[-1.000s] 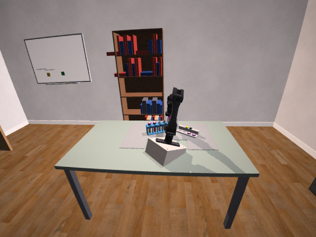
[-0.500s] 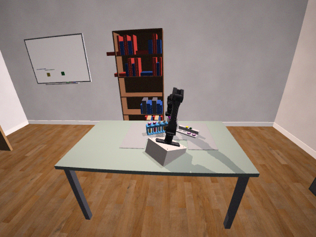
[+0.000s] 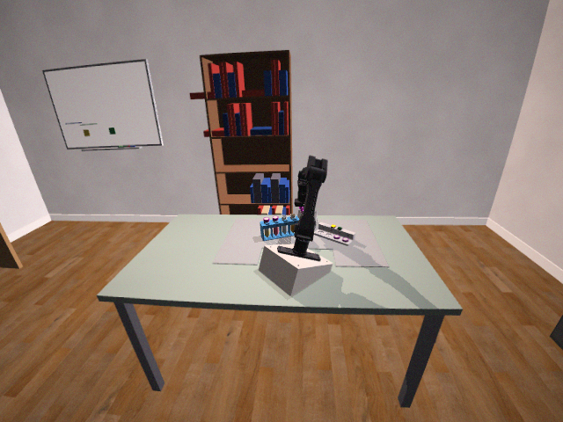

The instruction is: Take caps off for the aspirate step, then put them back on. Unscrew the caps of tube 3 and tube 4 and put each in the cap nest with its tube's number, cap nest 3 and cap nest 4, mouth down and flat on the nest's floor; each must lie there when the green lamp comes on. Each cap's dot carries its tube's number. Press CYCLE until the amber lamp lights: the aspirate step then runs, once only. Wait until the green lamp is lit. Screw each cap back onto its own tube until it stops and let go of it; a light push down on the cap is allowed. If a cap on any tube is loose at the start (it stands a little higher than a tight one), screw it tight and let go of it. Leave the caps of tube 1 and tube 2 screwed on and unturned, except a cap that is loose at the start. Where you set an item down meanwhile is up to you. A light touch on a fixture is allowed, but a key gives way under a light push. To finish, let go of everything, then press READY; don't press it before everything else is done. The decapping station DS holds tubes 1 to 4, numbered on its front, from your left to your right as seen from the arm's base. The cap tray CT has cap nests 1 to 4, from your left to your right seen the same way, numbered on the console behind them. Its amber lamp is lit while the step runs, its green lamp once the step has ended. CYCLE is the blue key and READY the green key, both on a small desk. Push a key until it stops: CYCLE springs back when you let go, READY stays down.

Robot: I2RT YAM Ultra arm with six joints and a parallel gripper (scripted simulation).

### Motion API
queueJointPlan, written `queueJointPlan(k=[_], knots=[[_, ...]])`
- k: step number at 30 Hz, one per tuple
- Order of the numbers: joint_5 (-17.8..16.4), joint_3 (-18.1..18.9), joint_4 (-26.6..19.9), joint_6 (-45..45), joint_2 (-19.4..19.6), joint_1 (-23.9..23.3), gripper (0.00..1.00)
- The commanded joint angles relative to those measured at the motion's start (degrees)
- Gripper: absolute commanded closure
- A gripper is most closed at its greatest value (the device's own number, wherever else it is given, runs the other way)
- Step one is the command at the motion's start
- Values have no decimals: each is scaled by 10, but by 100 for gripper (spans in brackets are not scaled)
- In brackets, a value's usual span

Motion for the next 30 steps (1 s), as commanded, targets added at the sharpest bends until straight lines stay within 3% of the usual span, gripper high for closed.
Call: queueJointPlan(k=[1,7,18,30], knots=[[-1,1,6,-1,-3,1,100],[-1,1,6,-1,-3,1,100],[2,48,-62,13,-20,15,100],[3,52,-68,14,-21,16,100]])
